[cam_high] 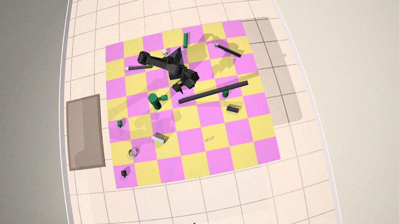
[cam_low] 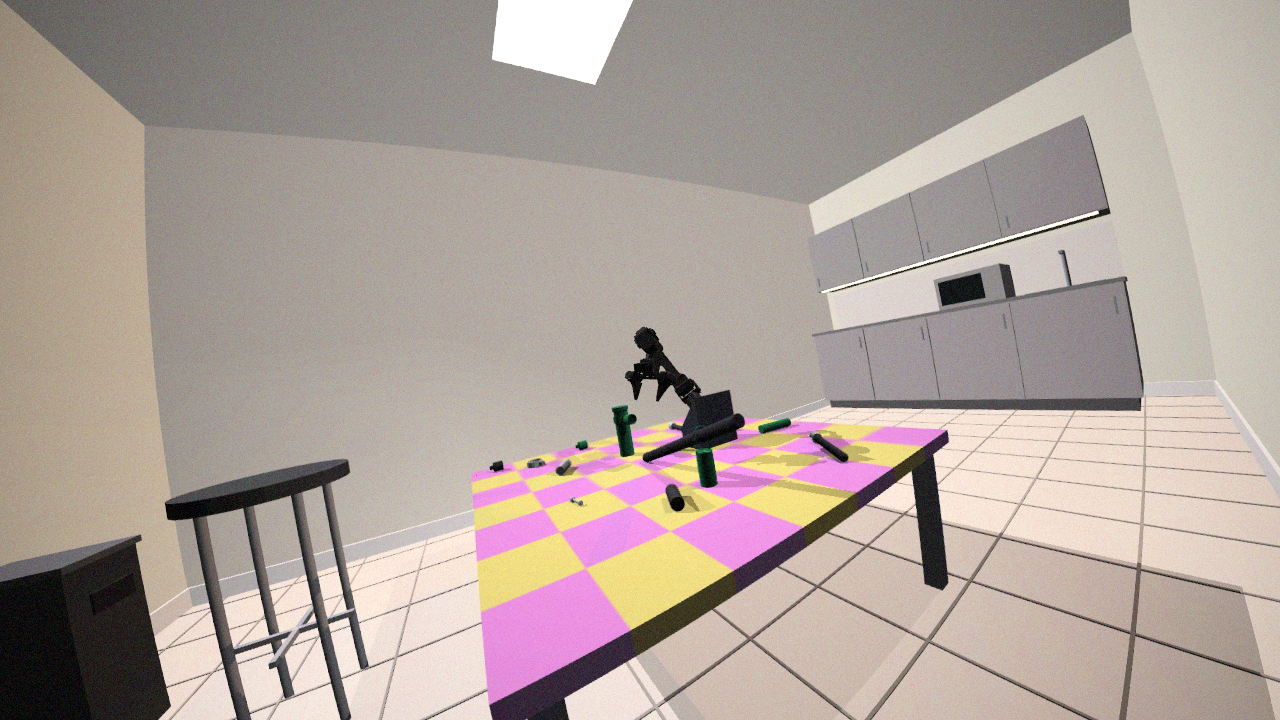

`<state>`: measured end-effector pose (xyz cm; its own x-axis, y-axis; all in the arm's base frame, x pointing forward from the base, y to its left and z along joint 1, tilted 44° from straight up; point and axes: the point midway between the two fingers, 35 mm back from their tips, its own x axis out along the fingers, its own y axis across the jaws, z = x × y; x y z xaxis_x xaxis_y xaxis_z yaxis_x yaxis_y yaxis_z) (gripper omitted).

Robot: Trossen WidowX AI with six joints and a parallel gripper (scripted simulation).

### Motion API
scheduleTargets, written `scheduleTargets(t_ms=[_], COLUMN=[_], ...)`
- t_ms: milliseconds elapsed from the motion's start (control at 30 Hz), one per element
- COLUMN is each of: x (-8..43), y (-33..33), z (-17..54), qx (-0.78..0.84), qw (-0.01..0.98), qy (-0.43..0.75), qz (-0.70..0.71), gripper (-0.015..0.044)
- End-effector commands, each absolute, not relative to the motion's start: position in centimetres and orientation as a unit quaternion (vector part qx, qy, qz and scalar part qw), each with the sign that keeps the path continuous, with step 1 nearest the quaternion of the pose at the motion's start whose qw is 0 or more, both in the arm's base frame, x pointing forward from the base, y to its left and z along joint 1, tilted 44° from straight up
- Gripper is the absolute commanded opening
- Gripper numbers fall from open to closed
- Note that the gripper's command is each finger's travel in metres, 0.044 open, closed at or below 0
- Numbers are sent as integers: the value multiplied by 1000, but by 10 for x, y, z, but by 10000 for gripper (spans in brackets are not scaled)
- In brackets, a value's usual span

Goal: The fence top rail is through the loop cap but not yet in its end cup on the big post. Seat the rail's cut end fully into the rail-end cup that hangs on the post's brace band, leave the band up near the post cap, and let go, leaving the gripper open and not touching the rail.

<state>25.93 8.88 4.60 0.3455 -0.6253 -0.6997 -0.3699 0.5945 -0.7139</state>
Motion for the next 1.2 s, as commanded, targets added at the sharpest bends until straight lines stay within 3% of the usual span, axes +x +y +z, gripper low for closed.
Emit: scheduleTargets(t_ms=[0,267,1167], x=[269,276,273], y=[79,54,23], z=[15,-44,-76], qx=[-538,-618,-619], qw=[560,304,298], qy=[630,680,680], qz=[12,251,256], gripper=[440,440,440])
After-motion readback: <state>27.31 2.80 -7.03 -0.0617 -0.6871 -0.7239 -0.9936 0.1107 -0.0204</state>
